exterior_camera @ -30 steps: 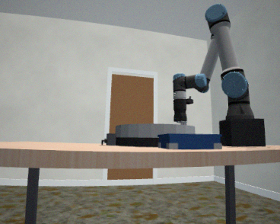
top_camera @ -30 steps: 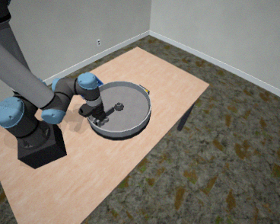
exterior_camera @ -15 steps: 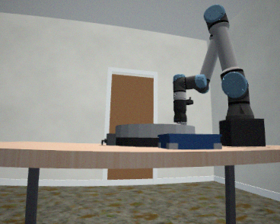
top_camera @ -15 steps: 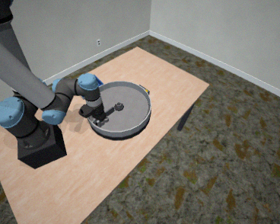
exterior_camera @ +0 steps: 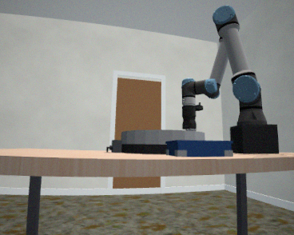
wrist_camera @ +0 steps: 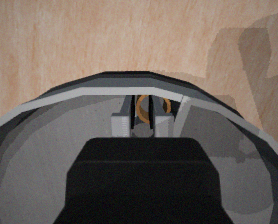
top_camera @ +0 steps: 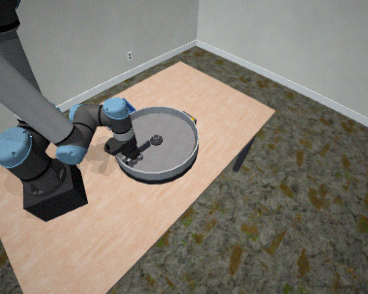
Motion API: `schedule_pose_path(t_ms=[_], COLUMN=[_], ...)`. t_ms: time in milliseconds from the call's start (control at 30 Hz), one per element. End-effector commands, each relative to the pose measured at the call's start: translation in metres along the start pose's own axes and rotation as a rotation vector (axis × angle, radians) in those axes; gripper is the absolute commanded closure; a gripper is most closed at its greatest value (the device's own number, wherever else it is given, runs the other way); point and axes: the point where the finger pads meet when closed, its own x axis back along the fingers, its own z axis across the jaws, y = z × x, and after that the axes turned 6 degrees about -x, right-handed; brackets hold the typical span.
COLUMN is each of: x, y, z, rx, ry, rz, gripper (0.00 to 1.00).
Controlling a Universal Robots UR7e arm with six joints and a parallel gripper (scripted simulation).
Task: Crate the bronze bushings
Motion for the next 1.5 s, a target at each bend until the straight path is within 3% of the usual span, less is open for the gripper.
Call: schedule_pose_path(t_ms=[0,1300,1333,1467], x=[-0.0002,-0.0092,-0.0092,-0.0092], y=[0.0003,0.0003,0.0003,0.0003], z=[-0.0004,-0.0004,-0.0004,-0.0004], rx=[0.000,0.000,0.000,0.000], ry=[-0.001,-0.001,-0.001,-0.001], rz=[-0.001,-0.001,-0.001,-0.001], gripper=[0.60,0.60,1.00,1.00])
